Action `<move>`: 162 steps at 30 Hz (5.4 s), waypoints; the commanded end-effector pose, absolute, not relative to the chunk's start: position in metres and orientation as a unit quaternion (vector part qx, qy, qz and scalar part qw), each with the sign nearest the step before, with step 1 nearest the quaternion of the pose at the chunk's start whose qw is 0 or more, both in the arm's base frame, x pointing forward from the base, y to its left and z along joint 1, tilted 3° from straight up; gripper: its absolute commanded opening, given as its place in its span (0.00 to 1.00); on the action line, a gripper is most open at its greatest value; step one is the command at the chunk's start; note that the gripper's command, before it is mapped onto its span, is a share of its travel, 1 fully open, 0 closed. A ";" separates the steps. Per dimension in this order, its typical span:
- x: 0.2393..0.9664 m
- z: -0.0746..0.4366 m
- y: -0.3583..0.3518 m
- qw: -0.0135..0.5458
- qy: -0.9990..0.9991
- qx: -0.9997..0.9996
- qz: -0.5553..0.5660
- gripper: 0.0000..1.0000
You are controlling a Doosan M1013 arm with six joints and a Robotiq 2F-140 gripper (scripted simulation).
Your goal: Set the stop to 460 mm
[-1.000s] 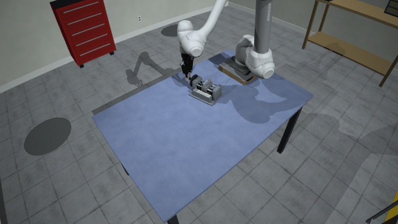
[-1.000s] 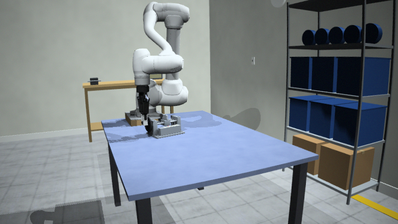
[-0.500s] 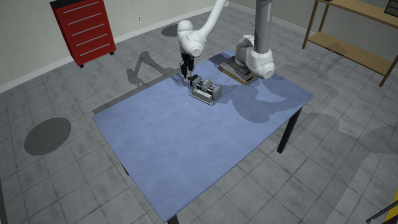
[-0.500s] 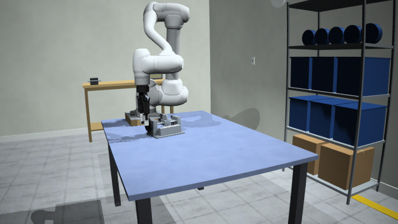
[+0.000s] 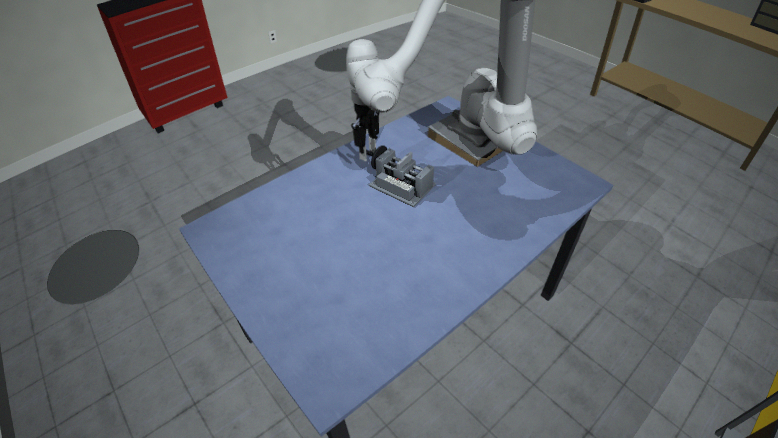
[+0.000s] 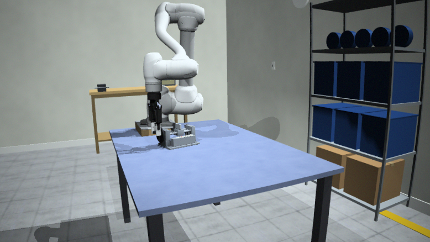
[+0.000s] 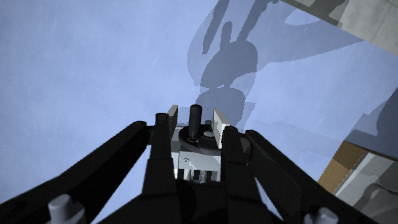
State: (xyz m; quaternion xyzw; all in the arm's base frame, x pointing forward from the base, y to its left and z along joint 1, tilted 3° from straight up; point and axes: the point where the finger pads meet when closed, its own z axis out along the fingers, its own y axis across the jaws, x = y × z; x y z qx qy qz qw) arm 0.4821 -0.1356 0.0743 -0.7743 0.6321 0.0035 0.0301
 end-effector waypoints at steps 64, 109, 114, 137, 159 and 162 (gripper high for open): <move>0.500 0.156 -0.002 0.030 0.632 -0.774 0.004 0.33; 0.500 0.154 -0.002 0.030 0.632 -0.774 0.004 0.33; 0.500 0.154 -0.002 0.030 0.632 -0.774 0.004 0.33; 0.500 0.154 -0.002 0.030 0.632 -0.774 0.004 0.33; 0.500 0.154 -0.002 0.030 0.632 -0.774 0.004 0.33; 0.500 0.154 -0.002 0.030 0.632 -0.774 0.004 0.33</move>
